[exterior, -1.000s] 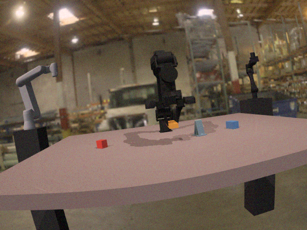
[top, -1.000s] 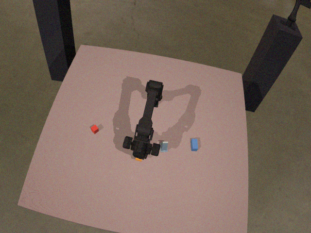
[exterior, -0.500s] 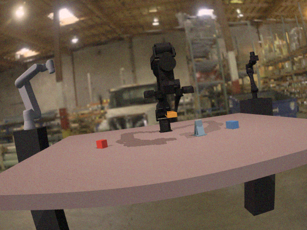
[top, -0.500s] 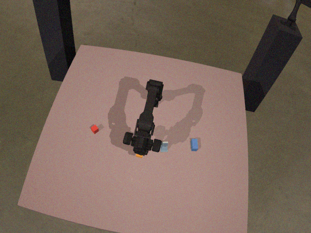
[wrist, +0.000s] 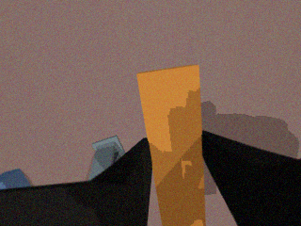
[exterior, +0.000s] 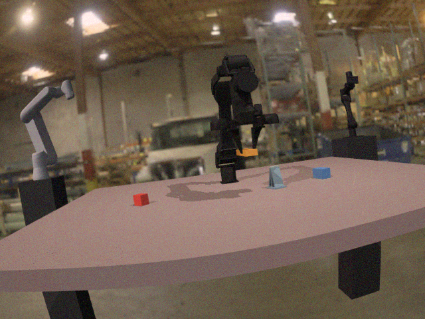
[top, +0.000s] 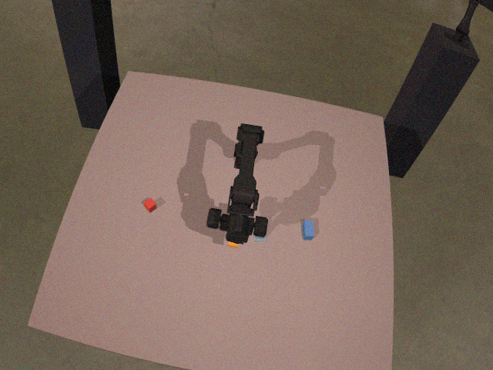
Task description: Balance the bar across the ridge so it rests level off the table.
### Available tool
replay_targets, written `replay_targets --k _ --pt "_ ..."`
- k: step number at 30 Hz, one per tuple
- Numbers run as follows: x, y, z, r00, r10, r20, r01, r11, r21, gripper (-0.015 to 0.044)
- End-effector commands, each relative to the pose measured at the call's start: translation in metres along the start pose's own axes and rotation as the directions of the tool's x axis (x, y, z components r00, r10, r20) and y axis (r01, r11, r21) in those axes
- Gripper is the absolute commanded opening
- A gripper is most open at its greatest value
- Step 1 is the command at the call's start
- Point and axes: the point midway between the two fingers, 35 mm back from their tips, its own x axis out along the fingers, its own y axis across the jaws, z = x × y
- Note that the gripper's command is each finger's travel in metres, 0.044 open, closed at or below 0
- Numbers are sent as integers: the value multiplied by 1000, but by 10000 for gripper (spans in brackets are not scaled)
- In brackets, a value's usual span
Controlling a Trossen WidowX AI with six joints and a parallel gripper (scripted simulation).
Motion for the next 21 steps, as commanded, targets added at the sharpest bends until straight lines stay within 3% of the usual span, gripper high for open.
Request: replay_targets --k 1,21 --pt "-2 13 -5 1000 5 4 -5 1000 -23 0" --pt "-3 82 -41 1000 13 0 -12 985 -173 0"
